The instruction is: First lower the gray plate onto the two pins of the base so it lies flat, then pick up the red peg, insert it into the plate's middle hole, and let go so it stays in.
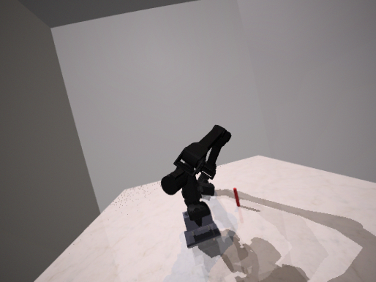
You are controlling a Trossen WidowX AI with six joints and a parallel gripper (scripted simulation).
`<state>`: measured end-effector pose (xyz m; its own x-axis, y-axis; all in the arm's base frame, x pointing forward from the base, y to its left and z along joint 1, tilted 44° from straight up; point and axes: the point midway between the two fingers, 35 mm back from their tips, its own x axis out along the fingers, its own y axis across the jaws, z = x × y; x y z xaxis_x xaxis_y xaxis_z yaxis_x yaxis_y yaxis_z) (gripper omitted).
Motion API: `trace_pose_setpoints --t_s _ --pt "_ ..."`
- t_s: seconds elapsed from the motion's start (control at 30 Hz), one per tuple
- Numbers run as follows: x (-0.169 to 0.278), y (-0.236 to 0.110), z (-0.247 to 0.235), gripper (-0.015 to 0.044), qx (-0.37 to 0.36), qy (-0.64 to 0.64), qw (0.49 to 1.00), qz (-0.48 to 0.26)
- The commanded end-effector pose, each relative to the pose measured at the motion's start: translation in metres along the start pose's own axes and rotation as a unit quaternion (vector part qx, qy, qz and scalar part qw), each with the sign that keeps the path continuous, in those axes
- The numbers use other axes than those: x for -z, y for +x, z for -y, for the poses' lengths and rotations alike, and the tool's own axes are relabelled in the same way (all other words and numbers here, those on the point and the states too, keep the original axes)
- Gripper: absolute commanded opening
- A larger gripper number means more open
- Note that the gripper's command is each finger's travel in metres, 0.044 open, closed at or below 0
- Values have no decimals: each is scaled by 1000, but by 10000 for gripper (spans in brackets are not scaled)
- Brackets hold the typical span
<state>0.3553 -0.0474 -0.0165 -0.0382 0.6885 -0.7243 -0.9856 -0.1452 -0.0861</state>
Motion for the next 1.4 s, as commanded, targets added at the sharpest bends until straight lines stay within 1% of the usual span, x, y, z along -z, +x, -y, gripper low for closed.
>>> trace_pose_setpoints --t_s 0.0,0.5,0.77,1.3,1.33,1.37 --pt "0 3 0 0 3 3 1000 1" --pt "0 25 1 0 3 3 1000 1" --pt "0 22 0 0 1 0 1000 0" --pt "0 22 0 420 1 0 1000 0" --pt "0 22 0 440 1 0 1000 0" --pt "0 22 0 440 1 0 1000 0"
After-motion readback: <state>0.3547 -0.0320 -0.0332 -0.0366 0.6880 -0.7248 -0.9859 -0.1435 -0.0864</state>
